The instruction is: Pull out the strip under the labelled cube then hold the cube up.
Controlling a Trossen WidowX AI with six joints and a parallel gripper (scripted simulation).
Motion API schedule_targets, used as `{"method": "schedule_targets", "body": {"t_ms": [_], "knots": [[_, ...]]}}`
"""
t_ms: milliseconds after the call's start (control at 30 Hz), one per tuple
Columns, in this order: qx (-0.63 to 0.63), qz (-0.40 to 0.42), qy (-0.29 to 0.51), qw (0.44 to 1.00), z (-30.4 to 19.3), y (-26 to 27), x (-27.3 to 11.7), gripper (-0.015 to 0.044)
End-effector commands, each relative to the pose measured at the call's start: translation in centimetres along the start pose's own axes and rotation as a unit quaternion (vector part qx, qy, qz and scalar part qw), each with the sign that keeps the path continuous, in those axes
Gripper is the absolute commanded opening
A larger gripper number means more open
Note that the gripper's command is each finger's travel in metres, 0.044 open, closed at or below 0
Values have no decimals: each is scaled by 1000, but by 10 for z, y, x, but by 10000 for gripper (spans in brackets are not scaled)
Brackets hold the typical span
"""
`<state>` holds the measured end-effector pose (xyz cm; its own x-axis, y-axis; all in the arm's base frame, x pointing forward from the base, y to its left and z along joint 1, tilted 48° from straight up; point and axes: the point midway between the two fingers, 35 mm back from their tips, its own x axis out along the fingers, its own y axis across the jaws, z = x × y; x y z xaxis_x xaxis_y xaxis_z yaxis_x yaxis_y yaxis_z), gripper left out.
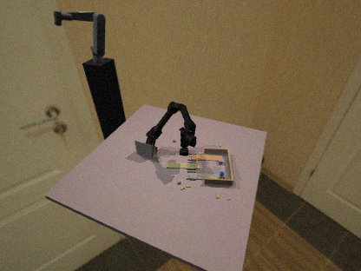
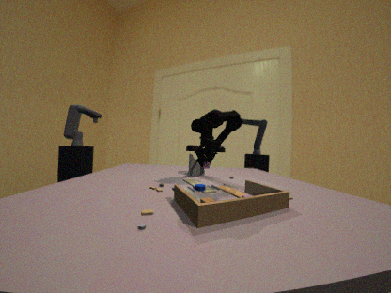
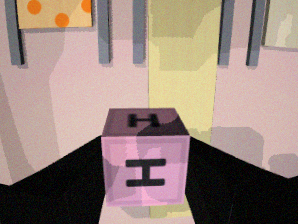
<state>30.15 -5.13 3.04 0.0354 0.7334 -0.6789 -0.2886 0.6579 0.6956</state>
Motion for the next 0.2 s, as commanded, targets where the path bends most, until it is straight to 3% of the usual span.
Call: {"method": "schedule_targets", "body": {"t_ms": [0, 167], "knots": [[-2, -1, 2, 1000, -1, 0, -1, 0], [-2, -1, 2, 1000, -1, 0, -1, 0]]}}
